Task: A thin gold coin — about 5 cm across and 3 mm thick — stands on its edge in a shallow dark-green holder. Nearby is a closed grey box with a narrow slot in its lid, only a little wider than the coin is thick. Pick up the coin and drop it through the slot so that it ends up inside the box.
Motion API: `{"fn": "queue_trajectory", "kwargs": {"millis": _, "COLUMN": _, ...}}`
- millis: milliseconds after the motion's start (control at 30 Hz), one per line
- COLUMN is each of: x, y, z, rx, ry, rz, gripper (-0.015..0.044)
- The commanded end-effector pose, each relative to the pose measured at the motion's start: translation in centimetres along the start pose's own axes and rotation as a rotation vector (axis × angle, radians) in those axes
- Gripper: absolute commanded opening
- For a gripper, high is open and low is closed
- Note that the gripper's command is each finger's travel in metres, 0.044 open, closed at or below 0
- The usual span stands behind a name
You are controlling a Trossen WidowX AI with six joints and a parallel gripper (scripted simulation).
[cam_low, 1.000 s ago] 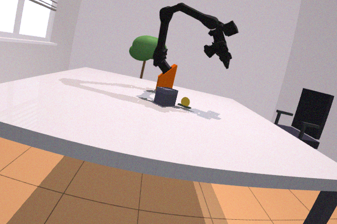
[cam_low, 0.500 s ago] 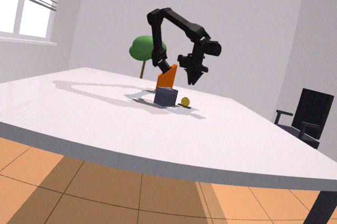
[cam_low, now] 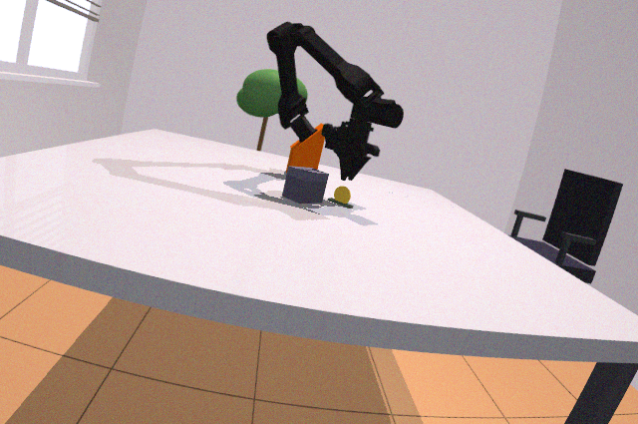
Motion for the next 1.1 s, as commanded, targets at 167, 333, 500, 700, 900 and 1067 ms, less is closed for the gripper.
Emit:
{"fn": "queue_trajectory", "kwargs": {"millis": 167, "x": 0.0, "y": 0.0, "z": 1.3, "rx": 0.0, "ry": 0.006, "rz": -0.006, "gripper": 0.0161}}
{"fn": "queue_trajectory", "kwargs": {"millis": 333, "x": 0.0, "y": 0.0, "z": 2.1, "rx": 0.001, "ry": 0.006, "rz": -0.006, "gripper": 0.0161}}
{"fn": "queue_trajectory", "kwargs": {"millis": 500, "x": 0.0, "y": 0.0, "z": 2.9, "rx": 0.0, "ry": 0.006, "rz": -0.007, "gripper": 0.0161}}
{"fn": "queue_trajectory", "kwargs": {"millis": 700, "x": 0.0, "y": 0.1, "z": 3.9, "rx": -0.001, "ry": 0.007, "rz": -0.007, "gripper": 0.0161}}
{"fn": "queue_trajectory", "kwargs": {"millis": 900, "x": 0.0, "y": 0.2, "z": 4.9, "rx": -0.002, "ry": 0.008, "rz": -0.007, "gripper": 0.0161}}
{"fn": "queue_trajectory", "kwargs": {"millis": 1067, "x": 0.0, "y": 0.2, "z": 5.5, "rx": -0.004, "ry": 0.008, "rz": -0.007, "gripper": 0.0161}}
Point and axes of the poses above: the point midway between the two fingers, 35 mm back from their tips, its own z axis out along the fingers, its own x axis across the jaws, y = z × x, the point moved 3 cm from there along -z, back along the fingers, and after that the axes turned 4 degrees about z, right-handed, at the moved point
